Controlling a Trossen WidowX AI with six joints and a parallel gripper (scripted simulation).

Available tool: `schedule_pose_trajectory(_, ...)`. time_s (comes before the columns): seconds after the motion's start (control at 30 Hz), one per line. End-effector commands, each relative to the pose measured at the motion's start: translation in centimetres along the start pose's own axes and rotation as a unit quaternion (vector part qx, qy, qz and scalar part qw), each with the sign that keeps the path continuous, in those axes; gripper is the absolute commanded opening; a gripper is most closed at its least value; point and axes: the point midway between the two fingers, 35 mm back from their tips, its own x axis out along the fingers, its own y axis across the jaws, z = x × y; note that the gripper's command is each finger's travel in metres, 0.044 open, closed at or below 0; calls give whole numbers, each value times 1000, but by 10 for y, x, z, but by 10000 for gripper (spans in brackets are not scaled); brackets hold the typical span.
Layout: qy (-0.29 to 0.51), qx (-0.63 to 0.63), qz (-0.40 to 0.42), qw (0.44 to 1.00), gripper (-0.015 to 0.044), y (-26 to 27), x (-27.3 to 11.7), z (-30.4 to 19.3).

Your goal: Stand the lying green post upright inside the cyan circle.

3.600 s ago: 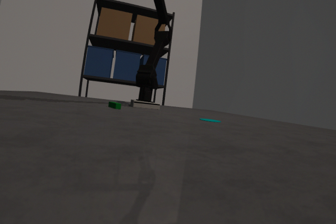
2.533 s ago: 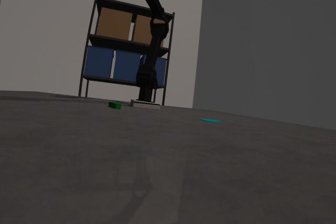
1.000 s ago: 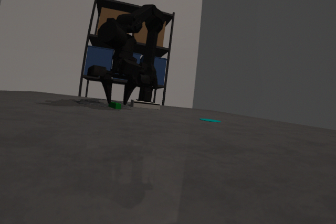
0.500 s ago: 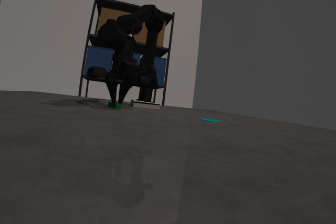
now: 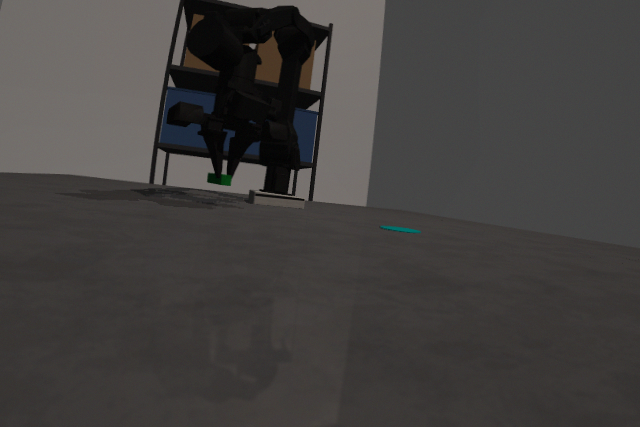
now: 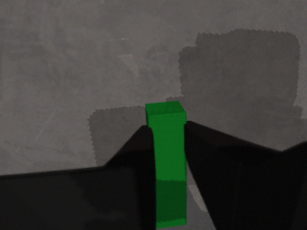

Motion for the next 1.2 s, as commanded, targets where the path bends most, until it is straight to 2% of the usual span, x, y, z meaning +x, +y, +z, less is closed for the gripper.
schedule_pose_trajectory(0.0, -7, 0, -6, 1000, 23, -2, -19, 2)
schedule_pose_trajectory(0.63, -7, 0, -6, 1000, 23, 4, -79, -3)
schedule_pose_trajectory(1.17, -7, -40, -6, 999, 23, 11, -85, 20)
